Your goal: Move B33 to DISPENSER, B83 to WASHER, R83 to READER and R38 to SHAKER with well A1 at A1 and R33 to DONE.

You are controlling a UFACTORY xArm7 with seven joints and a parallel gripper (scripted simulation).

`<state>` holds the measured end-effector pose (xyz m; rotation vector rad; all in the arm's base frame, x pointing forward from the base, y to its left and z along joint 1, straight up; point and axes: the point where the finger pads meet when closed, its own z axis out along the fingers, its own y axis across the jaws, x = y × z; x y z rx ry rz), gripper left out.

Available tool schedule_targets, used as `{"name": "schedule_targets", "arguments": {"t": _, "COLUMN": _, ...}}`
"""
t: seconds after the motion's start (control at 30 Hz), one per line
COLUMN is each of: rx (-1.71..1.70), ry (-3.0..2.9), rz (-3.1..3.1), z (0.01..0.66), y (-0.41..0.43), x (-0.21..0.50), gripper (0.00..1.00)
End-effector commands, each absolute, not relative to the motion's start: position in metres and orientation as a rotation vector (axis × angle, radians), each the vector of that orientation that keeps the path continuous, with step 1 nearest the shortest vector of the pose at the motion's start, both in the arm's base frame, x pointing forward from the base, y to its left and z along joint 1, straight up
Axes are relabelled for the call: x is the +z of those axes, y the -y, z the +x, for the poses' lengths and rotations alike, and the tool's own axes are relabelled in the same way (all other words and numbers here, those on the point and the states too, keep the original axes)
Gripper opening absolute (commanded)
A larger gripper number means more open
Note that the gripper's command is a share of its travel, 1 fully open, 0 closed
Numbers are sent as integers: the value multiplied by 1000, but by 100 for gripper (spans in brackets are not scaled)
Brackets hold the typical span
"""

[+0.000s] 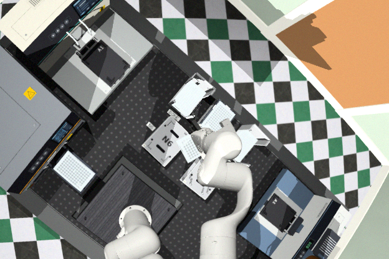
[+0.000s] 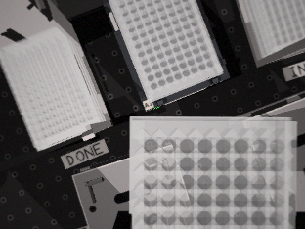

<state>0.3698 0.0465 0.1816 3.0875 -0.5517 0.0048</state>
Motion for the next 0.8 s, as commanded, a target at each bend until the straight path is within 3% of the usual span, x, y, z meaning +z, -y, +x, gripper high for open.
{"name": "schedule_targets", "arguments": {"t": 0.0, "rx": 10, "ry": 495, "rz": 3099, "z": 371, "y": -37, "x": 183, "gripper": 0}}
{"name": "schedule_targets", "arguments": {"t": 0.77, "rx": 10, "ry": 268, "rz": 3126, "z": 356, "y": 24, "x": 183, "gripper": 0}}
